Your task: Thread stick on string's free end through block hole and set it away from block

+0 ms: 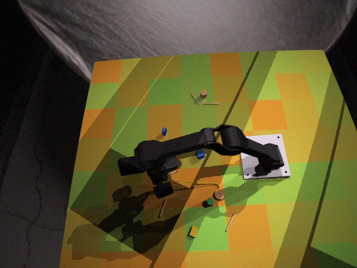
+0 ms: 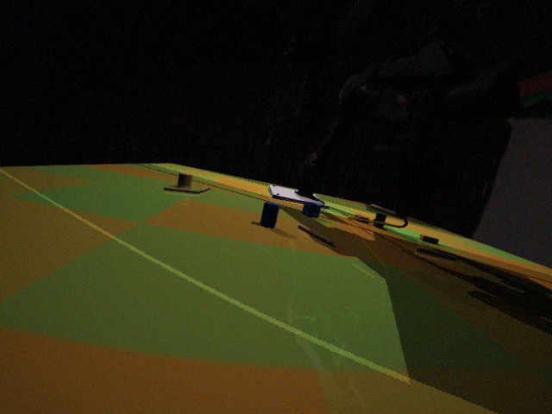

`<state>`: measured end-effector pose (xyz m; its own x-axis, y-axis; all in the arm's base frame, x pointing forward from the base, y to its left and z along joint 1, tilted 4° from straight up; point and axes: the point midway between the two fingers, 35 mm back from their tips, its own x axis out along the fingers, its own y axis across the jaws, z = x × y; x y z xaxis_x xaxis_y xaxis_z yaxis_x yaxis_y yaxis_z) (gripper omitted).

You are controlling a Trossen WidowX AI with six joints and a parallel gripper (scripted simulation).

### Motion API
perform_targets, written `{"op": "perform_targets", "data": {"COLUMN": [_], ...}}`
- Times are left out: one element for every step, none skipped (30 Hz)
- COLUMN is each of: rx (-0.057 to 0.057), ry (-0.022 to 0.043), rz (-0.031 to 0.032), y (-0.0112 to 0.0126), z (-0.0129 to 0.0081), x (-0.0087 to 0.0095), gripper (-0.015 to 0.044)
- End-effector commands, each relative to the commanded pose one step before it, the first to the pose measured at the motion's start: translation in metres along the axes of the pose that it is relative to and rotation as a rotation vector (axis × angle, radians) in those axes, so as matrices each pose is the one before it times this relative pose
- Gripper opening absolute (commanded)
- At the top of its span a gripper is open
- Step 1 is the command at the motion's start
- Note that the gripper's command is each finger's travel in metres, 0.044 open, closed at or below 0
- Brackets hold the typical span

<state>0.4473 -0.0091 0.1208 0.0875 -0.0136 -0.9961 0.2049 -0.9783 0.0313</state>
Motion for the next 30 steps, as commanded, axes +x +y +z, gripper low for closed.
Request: {"op": "perform_targets", "data": {"rx": [0.0013, 0.0001, 0.0001, 0.0, 0.0, 0.0, 0.0, 0.0, 0.0, 0.0, 0.0, 0.0, 0.0, 0.0, 0.0, 0.0, 0.0, 0.0, 0.0, 0.0, 0.0, 0.0, 0.0, 0.0, 0.0, 0.0, 0.0, 0.0, 0.0, 0.0], "ry": [0.02061, 0.0023, 0.00138, 0.00046, 0.0, 0.0, -0.00001, -0.00003, -0.00004, -0.00004, -0.00005, 0.0, 0.0, 0.0, 0.0, 0.0, 0.0, -0.00005, -0.00005, -0.00005, -0.00005, -0.00009, -0.00009, -0.0001, -0.0001, -0.0001, -0.0001, -0.0001, -0.0001, -0.0001], "rz": [-0.00182, 0.00007, 0.00004, 0.00001, 0.0, 0.00001, 0.00004, 0.00006, 0.00008, 0.00008, 0.00008, 0.00008, 0.00008, 0.00008, 0.00008, 0.00008, 0.00008, 0.00008, 0.00008, 0.00008, 0.00008, 0.00009, 0.00009, 0.00009, 0.00009, 0.00009, 0.00008, 0.00008, 0.00008, 0.00008], "y": [0.00099, 0.00017, 0.0001, 0.00003, 0.0, 0.00015, 0.00045, 0.00061, 0.00088, 0.00092, 0.00092, 0.00092, 0.00092, 0.00092, 0.00092, 0.00091, 0.00091, 0.00091, 0.00091, 0.00091, 0.0009, 0.0009, 0.0009, 0.0009, 0.0009, 0.00089, 0.00089, 0.00089, 0.00089, 0.00088], "z": [-0.00743, -0.0009, -0.00054, -0.00018, 0.0, 0.00006, 0.00017, 0.00023, 0.00034, 0.00036, 0.00037, 0.00037, 0.00037, 0.00038, 0.00039, 0.00039, 0.0004, 0.00041, 0.00041, 0.00042, 0.00042, 0.00043, 0.00044, 0.00044, 0.00045, 0.00045, 0.00046, 0.00047, 0.00047, 0.00048], "x": [-0.00029, 0.00006, 0.00004, 0.00001, 0.0, 0.00014, 0.00043, 0.00057, 0.00083, 0.00087, 0.00087, 0.00087, 0.00087, 0.00087, 0.00087, 0.00087, 0.00087, 0.00087, 0.00087, 0.00087, 0.00087, 0.00087, 0.00087, 0.00087, 0.00087, 0.00087, 0.00087, 0.00087, 0.00087, 0.00087], "gripper": [0.0, 0.0, 0.0, 0.0, 0.0, 0.0, 0.0, 0.0, 0.0, 0.0, 0.0, 0.0, 0.0, 0.0, 0.0, 0.0, 0.0, 0.0, 0.0, 0.0, 0.0, 0.0, 0.0, 0.0, 0.0, 0.0, 0.0, 0.0, 0.0, 0.0]}}
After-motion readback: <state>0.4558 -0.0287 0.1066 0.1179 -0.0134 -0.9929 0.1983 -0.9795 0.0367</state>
